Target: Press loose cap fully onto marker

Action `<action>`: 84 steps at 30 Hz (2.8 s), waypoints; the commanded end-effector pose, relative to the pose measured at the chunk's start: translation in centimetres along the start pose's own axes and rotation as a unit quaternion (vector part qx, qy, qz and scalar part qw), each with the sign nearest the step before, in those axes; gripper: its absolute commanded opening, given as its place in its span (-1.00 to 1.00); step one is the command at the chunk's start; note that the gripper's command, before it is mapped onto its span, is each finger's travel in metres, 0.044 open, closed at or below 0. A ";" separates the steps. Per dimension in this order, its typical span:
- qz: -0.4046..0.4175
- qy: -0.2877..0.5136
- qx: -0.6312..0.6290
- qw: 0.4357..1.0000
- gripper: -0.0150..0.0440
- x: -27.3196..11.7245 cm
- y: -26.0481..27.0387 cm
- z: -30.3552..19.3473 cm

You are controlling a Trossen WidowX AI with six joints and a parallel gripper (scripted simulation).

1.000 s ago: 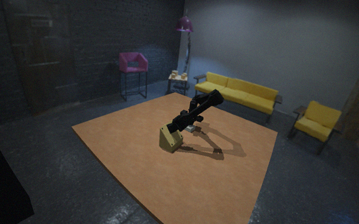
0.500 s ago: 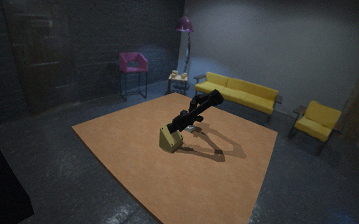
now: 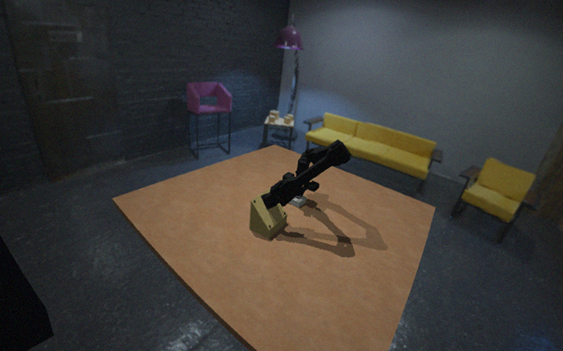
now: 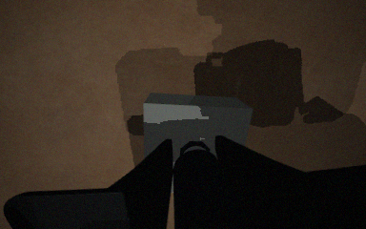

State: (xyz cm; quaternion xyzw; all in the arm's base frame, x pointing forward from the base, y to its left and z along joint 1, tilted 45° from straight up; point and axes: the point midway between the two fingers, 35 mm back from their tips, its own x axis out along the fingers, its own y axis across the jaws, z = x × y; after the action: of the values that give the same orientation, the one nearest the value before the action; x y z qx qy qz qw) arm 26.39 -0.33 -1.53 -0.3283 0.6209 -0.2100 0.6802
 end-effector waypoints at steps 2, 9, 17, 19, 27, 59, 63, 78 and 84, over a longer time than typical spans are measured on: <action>0.000 -0.001 0.001 1.000 0.22 0.0 0.0 0.1; 0.000 -0.001 0.001 1.000 0.84 0.0 0.0 0.1; 0.003 -0.001 0.000 1.000 1.00 -3.7 0.2 0.4; 0.003 0.000 0.000 1.000 1.00 -6.5 0.1 0.2; 0.002 0.000 0.000 1.000 1.00 -7.5 0.1 0.1; 0.002 0.005 0.059 0.998 -0.49 -8.8 0.1 -1.3; 0.002 0.005 0.059 0.998 -0.49 -8.4 0.1 -1.3; 0.002 0.005 0.059 0.998 -0.49 -6.2 0.1 -1.3; 0.001 0.005 0.059 0.998 -0.49 -5.3 0.1 -1.3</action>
State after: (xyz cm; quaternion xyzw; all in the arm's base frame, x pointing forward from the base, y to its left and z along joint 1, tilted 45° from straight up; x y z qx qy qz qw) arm 24.35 3.83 2.58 -0.2823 0.6109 -0.2449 0.6979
